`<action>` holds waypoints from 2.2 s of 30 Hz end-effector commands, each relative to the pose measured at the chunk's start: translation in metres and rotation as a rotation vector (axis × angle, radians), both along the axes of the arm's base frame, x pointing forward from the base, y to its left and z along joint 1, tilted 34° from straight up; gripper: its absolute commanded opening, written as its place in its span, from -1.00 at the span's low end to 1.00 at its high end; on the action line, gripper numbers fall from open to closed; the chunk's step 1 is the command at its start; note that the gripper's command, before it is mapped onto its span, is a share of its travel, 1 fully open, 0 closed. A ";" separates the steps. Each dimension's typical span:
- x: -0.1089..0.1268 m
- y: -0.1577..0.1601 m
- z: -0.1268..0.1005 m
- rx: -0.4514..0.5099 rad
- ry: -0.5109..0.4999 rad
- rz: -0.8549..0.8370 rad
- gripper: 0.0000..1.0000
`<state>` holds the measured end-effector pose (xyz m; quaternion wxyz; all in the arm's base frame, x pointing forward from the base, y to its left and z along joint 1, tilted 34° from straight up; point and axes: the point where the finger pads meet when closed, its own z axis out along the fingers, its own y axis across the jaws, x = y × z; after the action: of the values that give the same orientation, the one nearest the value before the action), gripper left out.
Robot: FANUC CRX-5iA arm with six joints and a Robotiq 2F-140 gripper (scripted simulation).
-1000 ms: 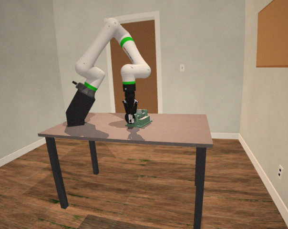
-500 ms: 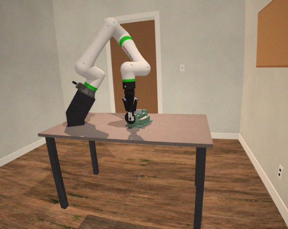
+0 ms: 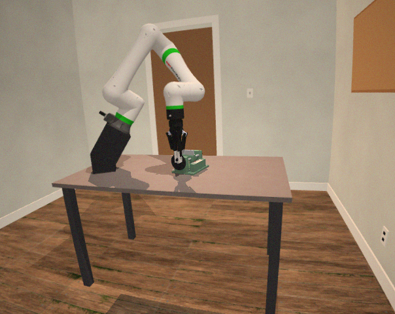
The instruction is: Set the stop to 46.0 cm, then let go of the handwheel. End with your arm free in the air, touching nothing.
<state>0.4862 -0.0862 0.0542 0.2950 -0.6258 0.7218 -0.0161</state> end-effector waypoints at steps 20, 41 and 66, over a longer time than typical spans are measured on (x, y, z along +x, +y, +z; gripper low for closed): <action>-0.035 0.005 -0.008 0.000 0.000 0.000 -0.92; -0.041 0.022 -0.046 0.000 0.000 0.000 -0.92; 0.002 0.027 -0.062 0.000 0.000 0.000 -0.92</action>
<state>0.4831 -0.0582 -0.0086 0.2948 -0.6259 0.7218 -0.0157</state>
